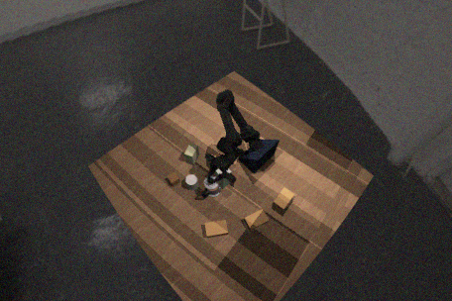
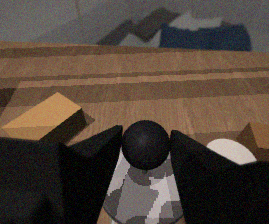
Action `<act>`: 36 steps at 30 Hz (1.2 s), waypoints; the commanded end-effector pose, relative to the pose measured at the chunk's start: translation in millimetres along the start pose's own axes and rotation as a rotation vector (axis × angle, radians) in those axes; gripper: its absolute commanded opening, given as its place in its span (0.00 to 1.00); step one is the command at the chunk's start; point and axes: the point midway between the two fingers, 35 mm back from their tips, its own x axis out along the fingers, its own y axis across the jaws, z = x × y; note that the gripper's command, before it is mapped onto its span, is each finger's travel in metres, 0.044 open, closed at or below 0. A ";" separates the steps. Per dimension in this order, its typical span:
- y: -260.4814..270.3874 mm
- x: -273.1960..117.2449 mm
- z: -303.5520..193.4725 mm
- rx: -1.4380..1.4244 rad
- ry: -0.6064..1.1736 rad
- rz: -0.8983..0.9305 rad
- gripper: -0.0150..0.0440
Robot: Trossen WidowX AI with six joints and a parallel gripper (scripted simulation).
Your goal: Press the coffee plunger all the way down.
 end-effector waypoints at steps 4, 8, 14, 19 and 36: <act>0.2 3.0 -4.8 -0.017 0.021 -0.009 0.47; 0.6 3.7 -5.1 -0.017 0.021 -0.009 0.47; 0.8 3.9 -4.8 -0.017 0.021 -0.009 0.47; 0.9 1.5 -0.5 -0.005 0.006 -0.003 0.47; 0.9 1.5 -0.5 -0.005 0.006 -0.003 0.96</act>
